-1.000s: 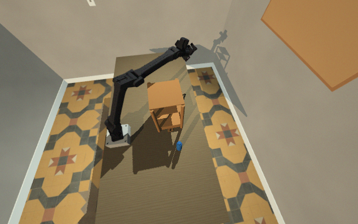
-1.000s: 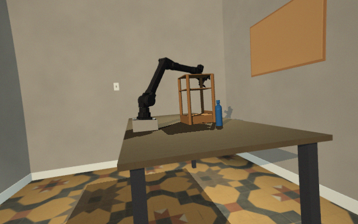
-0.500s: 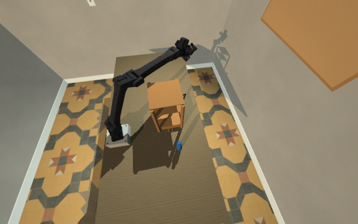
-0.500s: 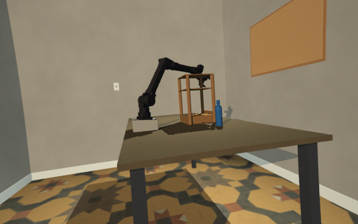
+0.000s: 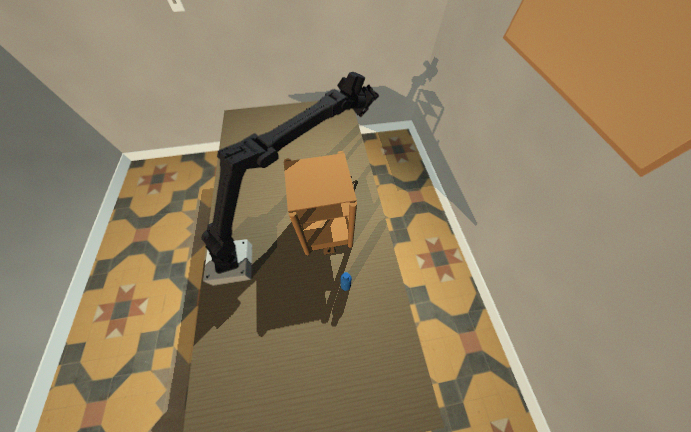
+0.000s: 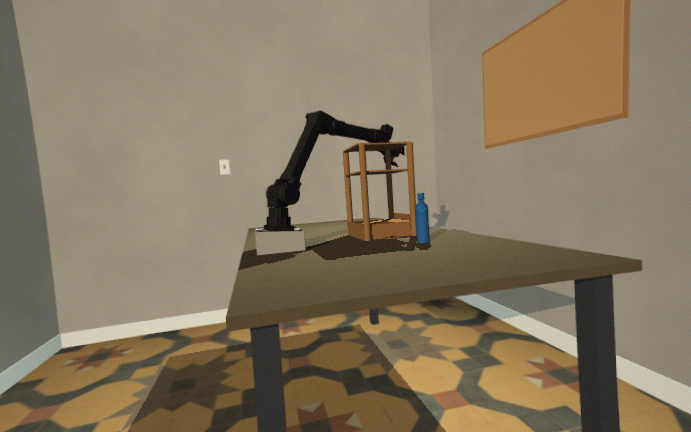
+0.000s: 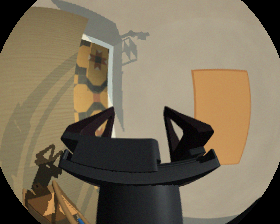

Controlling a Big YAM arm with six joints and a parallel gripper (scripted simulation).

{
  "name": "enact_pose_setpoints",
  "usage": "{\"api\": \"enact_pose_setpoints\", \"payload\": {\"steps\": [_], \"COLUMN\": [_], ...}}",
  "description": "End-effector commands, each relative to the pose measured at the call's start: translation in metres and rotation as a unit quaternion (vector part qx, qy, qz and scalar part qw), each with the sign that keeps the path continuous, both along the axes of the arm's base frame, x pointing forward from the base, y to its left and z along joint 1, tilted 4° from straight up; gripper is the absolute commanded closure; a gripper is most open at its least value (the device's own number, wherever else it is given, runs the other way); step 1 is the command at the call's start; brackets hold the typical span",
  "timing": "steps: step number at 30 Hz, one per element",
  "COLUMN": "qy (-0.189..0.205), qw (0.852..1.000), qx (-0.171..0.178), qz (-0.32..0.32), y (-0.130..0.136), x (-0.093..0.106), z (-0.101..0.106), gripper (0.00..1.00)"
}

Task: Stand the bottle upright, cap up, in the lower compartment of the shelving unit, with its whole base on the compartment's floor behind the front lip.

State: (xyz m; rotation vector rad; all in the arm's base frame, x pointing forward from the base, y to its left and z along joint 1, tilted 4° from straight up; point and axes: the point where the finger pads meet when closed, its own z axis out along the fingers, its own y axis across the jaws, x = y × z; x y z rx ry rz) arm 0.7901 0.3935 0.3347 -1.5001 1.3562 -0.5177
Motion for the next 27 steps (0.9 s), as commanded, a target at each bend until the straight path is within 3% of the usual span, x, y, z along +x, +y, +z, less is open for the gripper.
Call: {"api": "enact_pose_setpoints", "payload": {"steps": [1,11,27], "qy": [-0.023,-0.025,-0.046], "qw": [1.0,1.0,0.998], "qx": [0.012,0.013,0.04], "qz": [0.0,0.0,-0.01], "y": [0.001,0.0,-0.01], "x": [0.001,0.001,0.013], "z": [0.032,0.033,0.054], "gripper": [0.23,0.23,0.23]}}
